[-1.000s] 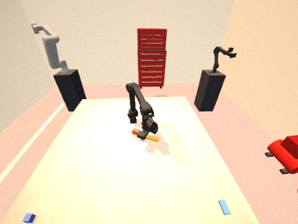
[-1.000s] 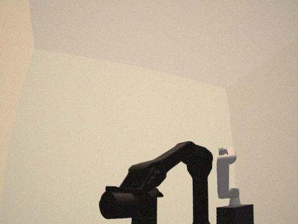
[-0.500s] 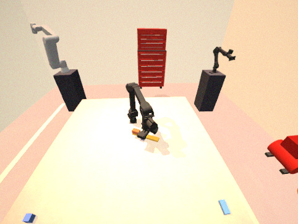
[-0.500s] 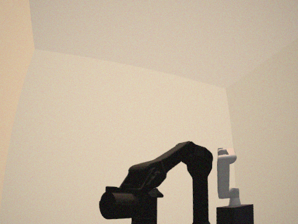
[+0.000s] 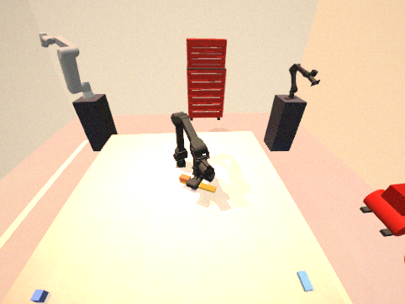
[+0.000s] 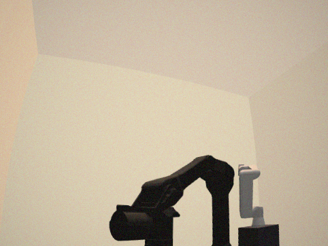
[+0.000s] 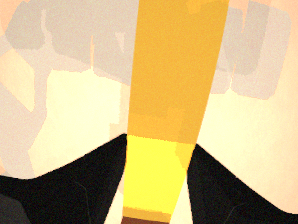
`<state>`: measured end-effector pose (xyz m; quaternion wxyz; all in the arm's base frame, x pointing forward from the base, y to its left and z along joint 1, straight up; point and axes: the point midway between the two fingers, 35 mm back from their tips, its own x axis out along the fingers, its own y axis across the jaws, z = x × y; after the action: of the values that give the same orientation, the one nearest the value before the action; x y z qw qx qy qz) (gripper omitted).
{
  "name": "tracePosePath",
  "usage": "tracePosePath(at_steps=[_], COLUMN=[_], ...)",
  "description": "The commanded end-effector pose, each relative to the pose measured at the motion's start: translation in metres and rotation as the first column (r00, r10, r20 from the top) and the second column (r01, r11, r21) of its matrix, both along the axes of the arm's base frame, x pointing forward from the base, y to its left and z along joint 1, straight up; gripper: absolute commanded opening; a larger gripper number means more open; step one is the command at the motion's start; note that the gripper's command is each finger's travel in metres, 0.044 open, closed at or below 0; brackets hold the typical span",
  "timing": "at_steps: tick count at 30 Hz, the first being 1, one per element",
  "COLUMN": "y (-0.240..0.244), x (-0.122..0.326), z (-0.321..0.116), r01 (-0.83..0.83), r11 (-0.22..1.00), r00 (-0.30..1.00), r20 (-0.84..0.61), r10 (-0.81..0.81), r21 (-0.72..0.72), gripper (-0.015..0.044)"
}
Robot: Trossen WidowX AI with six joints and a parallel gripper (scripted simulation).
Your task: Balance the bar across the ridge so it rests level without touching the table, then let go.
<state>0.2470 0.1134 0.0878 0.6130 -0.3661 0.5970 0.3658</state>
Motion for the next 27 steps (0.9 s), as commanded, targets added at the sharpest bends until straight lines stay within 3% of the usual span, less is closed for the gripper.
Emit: tracePosePath(at_steps=[1,27], y=[-0.0003,0.0], x=[0.0003,0.0003], z=[-0.0009,-0.0032], r01=[0.002,0.002], r11=[1.0,1.0], r00=[1.0,1.0], r20=[0.002,0.002], r10=[-0.002,-0.002], r21=[-0.002,-0.002], gripper=[0.0,0.0])
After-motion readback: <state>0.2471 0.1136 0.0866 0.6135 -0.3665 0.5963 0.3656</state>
